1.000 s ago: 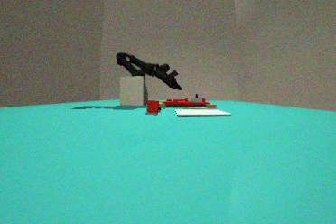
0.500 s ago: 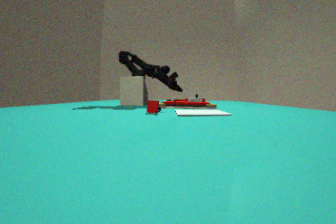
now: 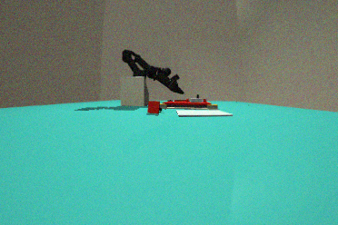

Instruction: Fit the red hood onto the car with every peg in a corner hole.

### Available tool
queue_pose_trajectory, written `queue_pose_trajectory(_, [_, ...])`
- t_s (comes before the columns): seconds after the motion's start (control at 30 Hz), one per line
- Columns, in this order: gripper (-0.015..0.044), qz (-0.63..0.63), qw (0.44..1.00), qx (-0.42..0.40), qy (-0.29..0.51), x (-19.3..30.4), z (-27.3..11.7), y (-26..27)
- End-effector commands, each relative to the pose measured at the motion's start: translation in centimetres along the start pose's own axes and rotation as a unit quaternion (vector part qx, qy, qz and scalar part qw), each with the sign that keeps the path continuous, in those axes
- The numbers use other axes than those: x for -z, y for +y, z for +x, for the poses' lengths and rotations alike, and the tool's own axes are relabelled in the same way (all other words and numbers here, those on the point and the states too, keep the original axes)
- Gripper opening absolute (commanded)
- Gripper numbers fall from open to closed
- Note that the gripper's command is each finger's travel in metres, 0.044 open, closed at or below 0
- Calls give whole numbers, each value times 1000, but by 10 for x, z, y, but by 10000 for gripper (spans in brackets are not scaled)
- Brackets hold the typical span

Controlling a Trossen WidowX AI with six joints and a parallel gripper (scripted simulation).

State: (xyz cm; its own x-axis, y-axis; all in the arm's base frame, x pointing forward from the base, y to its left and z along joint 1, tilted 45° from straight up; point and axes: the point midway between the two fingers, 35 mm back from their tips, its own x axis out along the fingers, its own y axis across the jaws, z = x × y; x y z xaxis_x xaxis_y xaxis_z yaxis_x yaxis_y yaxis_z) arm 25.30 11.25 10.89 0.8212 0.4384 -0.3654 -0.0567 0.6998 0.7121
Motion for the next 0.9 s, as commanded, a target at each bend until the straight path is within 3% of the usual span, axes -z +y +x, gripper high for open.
queue_pose_trajectory(0.0, [440,2,1000,3,1,5,2,-2])
queue_pose_trajectory(0.87, [440,2,1000,1,-1,24,13,-1])
